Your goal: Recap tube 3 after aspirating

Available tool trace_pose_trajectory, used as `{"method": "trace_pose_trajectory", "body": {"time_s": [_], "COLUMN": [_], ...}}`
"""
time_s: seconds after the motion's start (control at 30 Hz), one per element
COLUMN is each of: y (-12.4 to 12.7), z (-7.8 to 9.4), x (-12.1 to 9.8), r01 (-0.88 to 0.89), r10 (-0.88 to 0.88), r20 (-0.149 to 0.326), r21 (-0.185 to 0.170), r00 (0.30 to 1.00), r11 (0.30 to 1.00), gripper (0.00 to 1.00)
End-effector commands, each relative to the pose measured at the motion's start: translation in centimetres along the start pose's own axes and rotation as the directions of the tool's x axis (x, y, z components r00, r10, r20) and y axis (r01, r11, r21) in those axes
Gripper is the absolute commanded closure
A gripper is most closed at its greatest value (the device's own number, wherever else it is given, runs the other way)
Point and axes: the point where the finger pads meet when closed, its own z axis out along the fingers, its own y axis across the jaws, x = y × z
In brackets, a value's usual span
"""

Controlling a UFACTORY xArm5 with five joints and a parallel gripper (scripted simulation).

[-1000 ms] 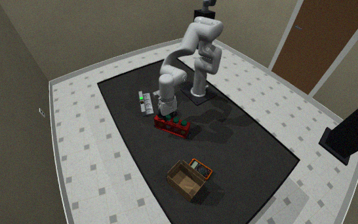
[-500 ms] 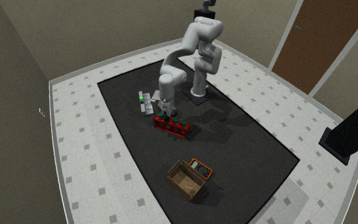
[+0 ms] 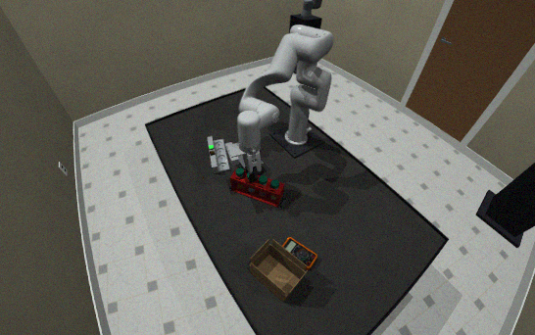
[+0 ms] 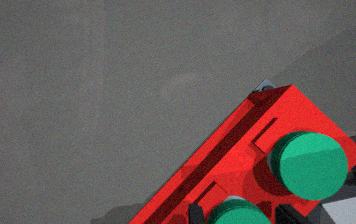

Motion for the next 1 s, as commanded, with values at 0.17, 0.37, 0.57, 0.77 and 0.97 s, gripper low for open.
{"method": "trace_pose_trajectory", "body": {"time_s": [0.17,0.37,0.57,0.77,0.97], "y": [-0.08,-0.08,-0.08,-0.07,-0.07], "z": [-0.15,-0.15,-0.16,-0.12,-0.10], "x": [0.11,0.11,0.11,0.11,0.11], "r01": [0.029,0.028,0.028,-0.268,-0.541], "r10": [-0.029,-0.028,-0.028,0.268,0.541], "r20": [-0.003,-0.004,-0.004,-0.003,-0.001], "r21": [0.002,0.002,0.002,0.003,0.004], "r00": [1.000,1.000,1.000,0.963,0.841], "r11": [1.000,1.000,1.000,0.963,0.841], "gripper": [1.00,1.00,1.00,1.00,1.00]}}
